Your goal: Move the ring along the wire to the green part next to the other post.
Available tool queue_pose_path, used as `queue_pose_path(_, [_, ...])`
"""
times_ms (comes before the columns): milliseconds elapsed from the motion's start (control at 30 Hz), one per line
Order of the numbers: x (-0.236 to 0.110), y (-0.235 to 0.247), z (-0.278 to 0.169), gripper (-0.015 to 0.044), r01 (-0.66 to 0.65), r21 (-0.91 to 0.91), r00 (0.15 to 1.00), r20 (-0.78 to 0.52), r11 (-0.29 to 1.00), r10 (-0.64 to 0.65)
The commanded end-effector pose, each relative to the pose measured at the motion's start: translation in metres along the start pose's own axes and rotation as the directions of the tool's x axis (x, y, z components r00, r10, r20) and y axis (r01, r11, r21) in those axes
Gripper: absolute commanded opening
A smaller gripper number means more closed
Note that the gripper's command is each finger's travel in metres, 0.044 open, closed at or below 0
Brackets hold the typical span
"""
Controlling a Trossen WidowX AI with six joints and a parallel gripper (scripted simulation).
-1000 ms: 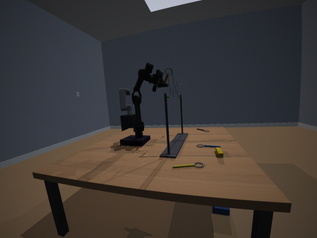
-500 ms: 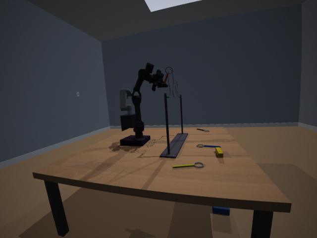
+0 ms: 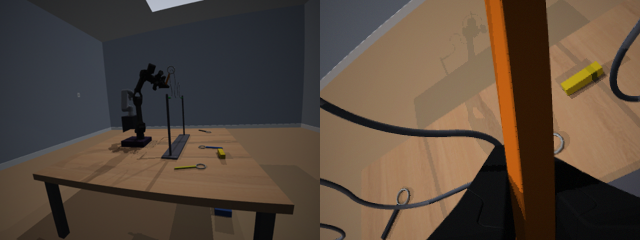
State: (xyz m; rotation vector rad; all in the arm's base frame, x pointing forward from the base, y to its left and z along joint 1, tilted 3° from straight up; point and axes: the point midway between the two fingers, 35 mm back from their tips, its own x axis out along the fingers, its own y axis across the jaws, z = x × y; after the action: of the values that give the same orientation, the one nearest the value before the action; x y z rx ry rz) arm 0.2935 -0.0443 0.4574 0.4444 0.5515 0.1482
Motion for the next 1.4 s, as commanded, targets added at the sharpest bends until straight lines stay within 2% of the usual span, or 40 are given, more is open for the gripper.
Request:
queue_pose_path(0, [-0.001,-0.002,0.0,-0.015,0.033,-0.058,0.999,0.011,0.998,-0.033])
queue_pose_path(667, [0.0,-0.01,0.001,-0.015,0.16,-0.265,0.987,0.061,0.951,-0.149])
queue_pose_path(1367, [-0.001,-0.018,0.004,-0.015,0.288,-0.46,0.958,0.137,0.84,-0.253])
